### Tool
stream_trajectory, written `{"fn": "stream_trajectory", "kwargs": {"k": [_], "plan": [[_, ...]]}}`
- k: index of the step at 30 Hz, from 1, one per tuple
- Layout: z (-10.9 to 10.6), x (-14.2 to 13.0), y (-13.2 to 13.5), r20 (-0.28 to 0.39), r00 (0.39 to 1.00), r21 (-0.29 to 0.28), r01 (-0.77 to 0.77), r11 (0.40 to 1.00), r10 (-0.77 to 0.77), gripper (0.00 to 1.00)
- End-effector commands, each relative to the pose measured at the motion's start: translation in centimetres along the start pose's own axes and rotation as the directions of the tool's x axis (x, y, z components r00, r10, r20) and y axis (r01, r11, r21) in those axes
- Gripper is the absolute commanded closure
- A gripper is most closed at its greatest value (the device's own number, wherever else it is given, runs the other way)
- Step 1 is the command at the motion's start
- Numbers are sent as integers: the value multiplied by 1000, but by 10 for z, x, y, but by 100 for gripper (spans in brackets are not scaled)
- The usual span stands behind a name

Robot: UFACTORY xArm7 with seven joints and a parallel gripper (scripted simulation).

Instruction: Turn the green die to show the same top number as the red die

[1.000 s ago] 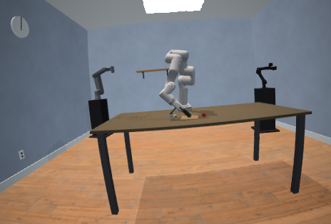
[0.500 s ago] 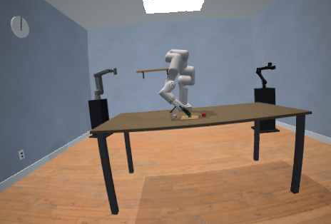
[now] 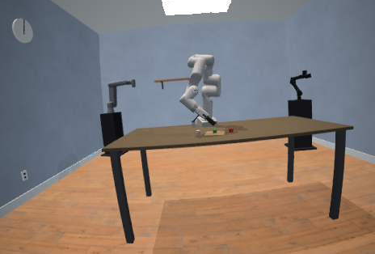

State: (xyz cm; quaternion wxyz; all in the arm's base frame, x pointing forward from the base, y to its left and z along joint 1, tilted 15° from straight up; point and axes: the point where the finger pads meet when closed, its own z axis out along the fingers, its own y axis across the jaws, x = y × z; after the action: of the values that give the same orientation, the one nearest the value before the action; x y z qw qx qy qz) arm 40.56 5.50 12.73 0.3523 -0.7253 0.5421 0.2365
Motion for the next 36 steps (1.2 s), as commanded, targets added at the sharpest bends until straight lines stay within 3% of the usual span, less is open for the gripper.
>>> {"fn": "stream_trajectory", "kwargs": {"k": [1,14,20,22,25,31,36], "plan": [[-9,-9,-1,-1,1000,2,2,1000,-2,37],[-13,-13,0,-17,1000,-1,0,1000,0,37],[-11,-14,1,-184,983,-8,-5,1000,3,37],[-11,-14,1,-184,983,-8,-5,1000,3,37],[-13,-15,-1,-252,968,0,1,1000,-1,37],[-12,-18,0,-275,961,-2,-1,1000,1,37],[-11,-18,2,-404,915,-12,-11,1000,5,37]]}}
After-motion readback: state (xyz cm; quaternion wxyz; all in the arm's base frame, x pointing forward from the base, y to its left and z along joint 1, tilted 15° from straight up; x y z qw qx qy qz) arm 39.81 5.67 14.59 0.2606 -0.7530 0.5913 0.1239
